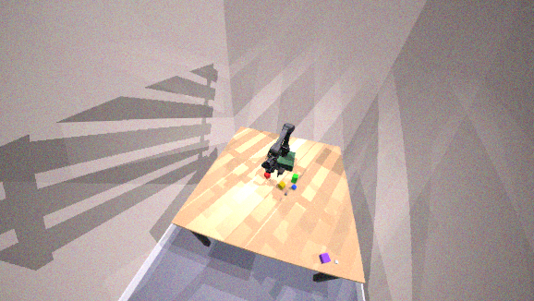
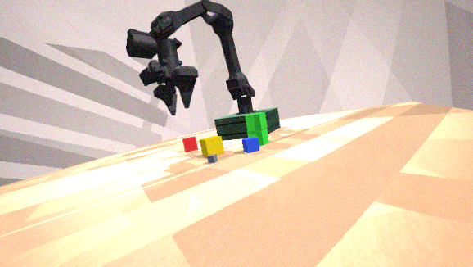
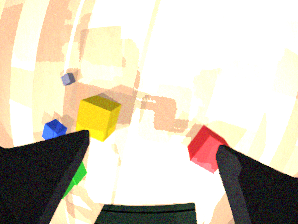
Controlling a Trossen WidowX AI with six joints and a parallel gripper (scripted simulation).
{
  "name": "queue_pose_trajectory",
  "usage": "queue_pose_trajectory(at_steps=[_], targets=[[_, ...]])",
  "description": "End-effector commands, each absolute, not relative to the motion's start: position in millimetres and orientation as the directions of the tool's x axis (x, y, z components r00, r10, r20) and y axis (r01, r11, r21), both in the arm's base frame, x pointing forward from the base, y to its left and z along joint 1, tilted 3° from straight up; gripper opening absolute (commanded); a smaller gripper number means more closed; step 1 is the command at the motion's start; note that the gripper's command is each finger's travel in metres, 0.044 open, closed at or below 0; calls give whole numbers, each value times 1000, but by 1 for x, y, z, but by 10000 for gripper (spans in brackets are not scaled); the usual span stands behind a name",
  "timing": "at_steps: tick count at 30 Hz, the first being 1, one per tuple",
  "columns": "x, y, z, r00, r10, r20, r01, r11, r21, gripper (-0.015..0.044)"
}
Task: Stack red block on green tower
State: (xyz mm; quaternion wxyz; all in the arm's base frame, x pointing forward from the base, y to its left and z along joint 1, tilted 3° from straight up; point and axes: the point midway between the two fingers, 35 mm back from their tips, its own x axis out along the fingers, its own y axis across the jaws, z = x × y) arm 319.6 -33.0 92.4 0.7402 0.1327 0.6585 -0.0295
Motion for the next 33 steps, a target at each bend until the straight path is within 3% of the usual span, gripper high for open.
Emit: queue_pose_trajectory(at_steps=[1, 5, 17, 26, 33], targets=[[283, -72, 79, 83, 62, -995, 489, 867, 95, 440], [263, -89, 74, 57, 31, -998, 611, 789, 59, 440], [262, -90, 74, 57, 31, -998, 611, 789, 59, 440], [264, -89, 19, 56, 31, -998, 611, 789, 59, 440], [263, -88, 16, 56, 32, -998, 611, 789, 59, 440]])
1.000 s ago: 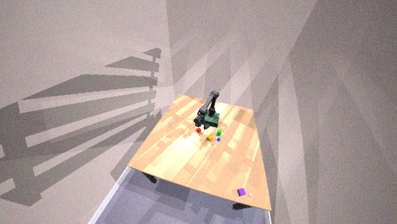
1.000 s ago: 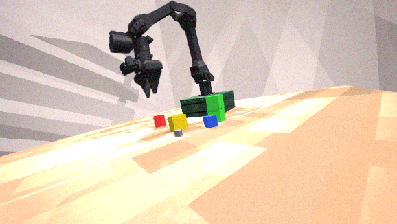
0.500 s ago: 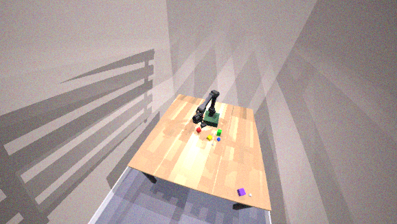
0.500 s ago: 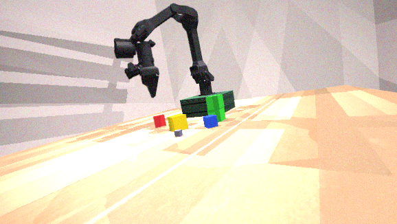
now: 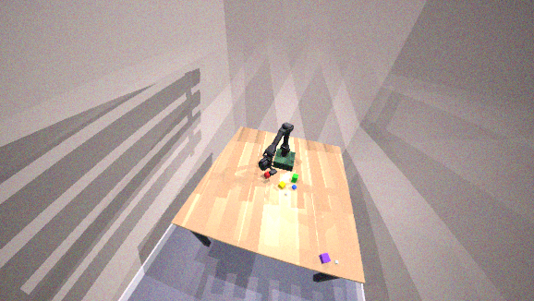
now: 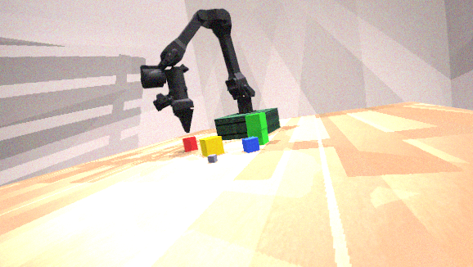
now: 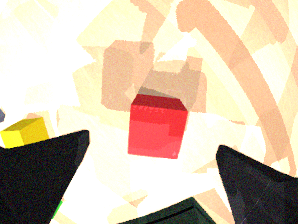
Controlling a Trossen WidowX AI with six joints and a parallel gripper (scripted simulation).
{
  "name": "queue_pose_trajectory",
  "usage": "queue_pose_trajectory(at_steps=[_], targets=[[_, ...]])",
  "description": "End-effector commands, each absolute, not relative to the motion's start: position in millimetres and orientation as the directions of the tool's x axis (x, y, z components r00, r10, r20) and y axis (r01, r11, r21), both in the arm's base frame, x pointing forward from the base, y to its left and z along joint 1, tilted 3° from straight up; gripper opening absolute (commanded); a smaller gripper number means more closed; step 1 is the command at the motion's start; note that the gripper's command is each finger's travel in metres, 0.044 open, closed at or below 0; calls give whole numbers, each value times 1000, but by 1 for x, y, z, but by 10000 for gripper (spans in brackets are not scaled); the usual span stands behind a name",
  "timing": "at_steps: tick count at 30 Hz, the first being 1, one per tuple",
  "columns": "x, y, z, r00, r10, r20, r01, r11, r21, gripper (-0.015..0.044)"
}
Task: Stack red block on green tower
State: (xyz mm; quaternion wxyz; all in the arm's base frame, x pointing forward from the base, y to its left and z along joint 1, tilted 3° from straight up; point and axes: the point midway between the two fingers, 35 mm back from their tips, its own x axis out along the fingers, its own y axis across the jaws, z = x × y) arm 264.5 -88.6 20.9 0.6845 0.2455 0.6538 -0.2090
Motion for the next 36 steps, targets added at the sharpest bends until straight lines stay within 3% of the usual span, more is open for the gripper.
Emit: queue_pose_trajectory(at_steps=[1, 36], targets=[[263, -88, 16, 56, 32, -998, 611, 789, 59, 440], [265, -86, -36, 56, 32, -998, 611, 789, 59, 440]])
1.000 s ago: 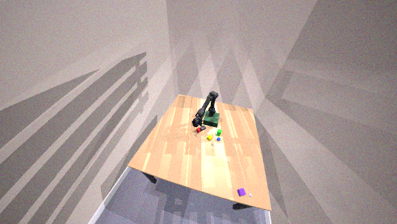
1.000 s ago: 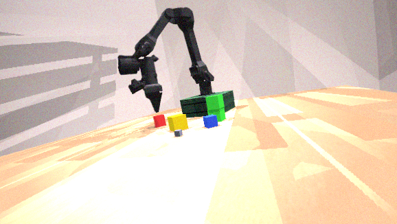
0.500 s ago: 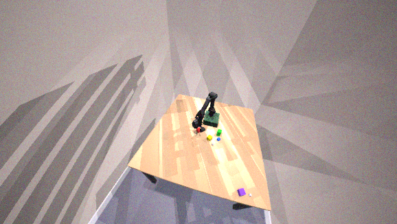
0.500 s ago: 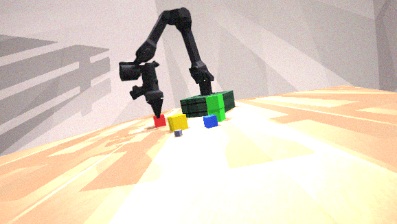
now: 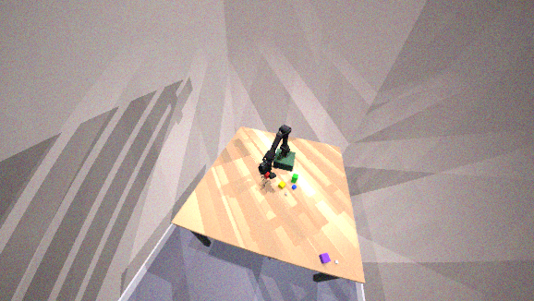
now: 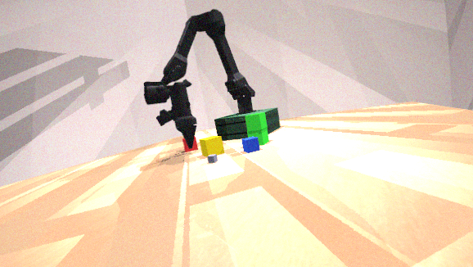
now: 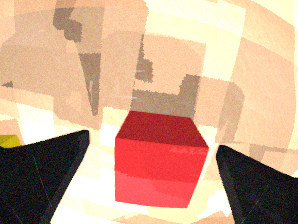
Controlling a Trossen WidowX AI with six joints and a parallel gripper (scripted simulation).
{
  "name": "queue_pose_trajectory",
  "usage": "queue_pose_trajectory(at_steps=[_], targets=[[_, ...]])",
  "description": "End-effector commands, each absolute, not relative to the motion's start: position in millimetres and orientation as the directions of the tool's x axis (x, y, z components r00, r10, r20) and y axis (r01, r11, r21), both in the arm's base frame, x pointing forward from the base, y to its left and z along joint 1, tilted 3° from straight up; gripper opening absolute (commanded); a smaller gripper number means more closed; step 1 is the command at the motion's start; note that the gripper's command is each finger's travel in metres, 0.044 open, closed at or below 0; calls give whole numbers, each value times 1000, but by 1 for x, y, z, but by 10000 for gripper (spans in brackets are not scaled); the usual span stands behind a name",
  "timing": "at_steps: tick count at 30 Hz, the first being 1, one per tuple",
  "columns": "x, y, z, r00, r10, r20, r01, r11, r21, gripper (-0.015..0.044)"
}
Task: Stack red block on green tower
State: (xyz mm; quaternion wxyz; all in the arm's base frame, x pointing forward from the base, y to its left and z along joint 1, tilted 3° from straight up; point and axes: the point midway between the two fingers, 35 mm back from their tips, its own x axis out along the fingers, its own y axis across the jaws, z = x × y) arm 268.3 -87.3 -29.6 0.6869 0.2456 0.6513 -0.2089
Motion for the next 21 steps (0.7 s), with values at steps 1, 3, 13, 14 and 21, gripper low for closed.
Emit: queue_pose_trajectory(at_steps=[1, 3, 13, 14, 21], targets=[[265, -86, -36, 56, 32, -998, 611, 789, 59, 440], [265, -86, -36, 56, 32, -998, 611, 789, 59, 440], [265, -86, -36, 56, 32, -998, 611, 789, 59, 440], [265, -86, -36, 56, 32, -998, 611, 789, 59, 440], [265, -86, -35, 56, 32, -998, 611, 789, 59, 335]])
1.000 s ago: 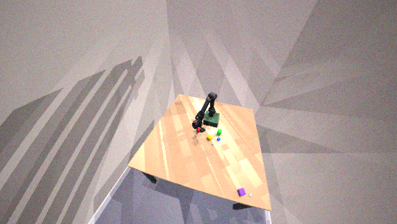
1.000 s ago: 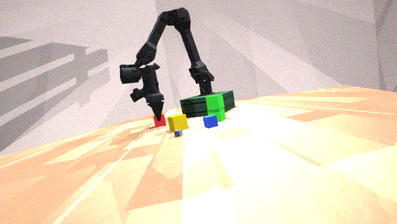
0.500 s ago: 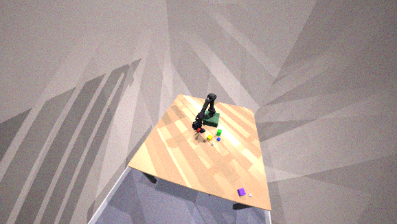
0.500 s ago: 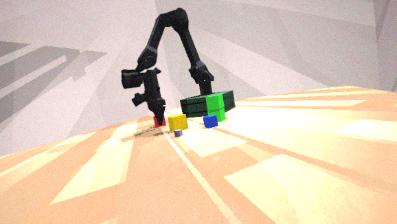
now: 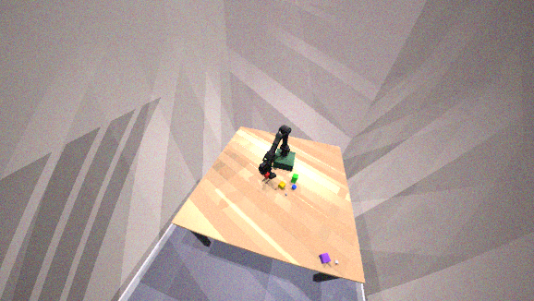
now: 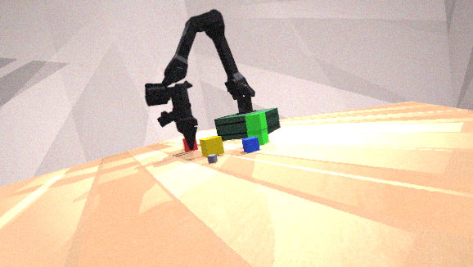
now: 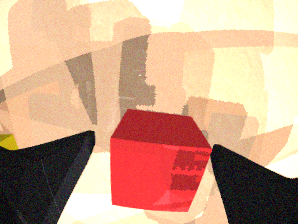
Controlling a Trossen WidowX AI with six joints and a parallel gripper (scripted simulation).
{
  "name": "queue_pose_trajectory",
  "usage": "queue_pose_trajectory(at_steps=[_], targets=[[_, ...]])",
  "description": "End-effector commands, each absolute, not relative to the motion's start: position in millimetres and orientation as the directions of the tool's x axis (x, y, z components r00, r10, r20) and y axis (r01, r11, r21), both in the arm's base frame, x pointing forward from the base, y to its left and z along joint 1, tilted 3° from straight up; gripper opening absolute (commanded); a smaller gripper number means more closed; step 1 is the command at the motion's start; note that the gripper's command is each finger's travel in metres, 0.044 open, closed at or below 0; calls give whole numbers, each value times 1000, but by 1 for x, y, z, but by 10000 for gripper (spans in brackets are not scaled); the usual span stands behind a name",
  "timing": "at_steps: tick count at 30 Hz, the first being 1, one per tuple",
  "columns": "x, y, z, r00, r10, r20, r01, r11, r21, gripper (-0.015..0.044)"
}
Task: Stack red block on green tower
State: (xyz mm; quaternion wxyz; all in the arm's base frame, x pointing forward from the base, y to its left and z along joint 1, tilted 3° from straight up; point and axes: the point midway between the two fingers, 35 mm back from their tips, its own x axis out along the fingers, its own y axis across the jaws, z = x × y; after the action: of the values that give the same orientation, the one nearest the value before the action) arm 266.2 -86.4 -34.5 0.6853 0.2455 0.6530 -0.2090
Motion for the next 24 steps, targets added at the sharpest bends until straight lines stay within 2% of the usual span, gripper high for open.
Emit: queue_pose_trajectory(at_steps=[1, 6, 13, 18, 24], targets=[[265, -86, -35, 56, 32, -998, 611, 789, 59, 309], [265, -86, -35, 56, 32, -998, 611, 789, 59, 177], [265, -86, -35, 56, 32, -998, 611, 789, 59, 131], [265, -87, -23, 56, 32, -998, 611, 789, 59, 0], [264, -88, 5, 56, 32, -998, 611, 789, 59, 0]])
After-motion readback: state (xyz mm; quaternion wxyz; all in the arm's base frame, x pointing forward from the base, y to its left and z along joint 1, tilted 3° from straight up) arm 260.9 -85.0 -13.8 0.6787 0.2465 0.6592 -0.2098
